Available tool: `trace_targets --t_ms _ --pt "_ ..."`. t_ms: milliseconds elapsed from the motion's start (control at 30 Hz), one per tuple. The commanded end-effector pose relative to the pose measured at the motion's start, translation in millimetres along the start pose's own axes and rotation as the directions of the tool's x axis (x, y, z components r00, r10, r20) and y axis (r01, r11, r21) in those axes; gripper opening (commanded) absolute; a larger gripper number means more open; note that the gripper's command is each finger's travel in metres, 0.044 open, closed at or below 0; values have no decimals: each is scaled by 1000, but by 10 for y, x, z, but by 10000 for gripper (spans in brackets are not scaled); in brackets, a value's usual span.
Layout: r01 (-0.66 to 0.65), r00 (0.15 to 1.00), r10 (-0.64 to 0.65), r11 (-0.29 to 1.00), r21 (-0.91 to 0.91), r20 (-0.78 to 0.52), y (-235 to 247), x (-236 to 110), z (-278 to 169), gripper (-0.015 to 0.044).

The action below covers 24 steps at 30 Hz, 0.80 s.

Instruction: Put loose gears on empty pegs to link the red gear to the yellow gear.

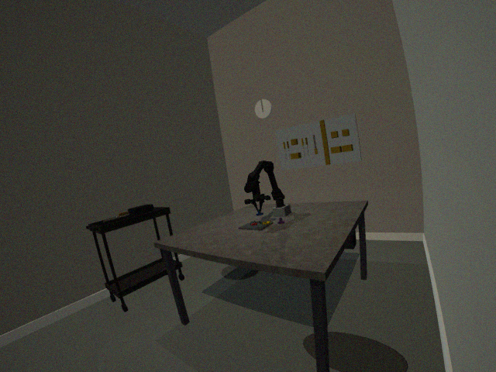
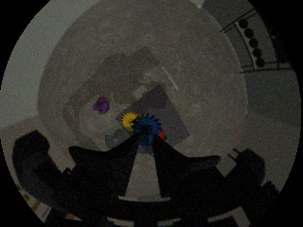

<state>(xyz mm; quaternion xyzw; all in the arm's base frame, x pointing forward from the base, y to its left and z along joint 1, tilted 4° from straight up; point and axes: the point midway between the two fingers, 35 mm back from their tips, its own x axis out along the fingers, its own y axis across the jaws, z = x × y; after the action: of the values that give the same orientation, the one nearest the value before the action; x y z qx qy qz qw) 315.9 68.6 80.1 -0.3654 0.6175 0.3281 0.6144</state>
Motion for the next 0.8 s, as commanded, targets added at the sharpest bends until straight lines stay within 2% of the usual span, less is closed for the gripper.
trace_targets --t_ms 0,767 --pt "5 1000 -5 1000 -3 -4 -6 44 -94 0" --pt "5 1000 -5 1000 -3 -8 6 261 -494 0"
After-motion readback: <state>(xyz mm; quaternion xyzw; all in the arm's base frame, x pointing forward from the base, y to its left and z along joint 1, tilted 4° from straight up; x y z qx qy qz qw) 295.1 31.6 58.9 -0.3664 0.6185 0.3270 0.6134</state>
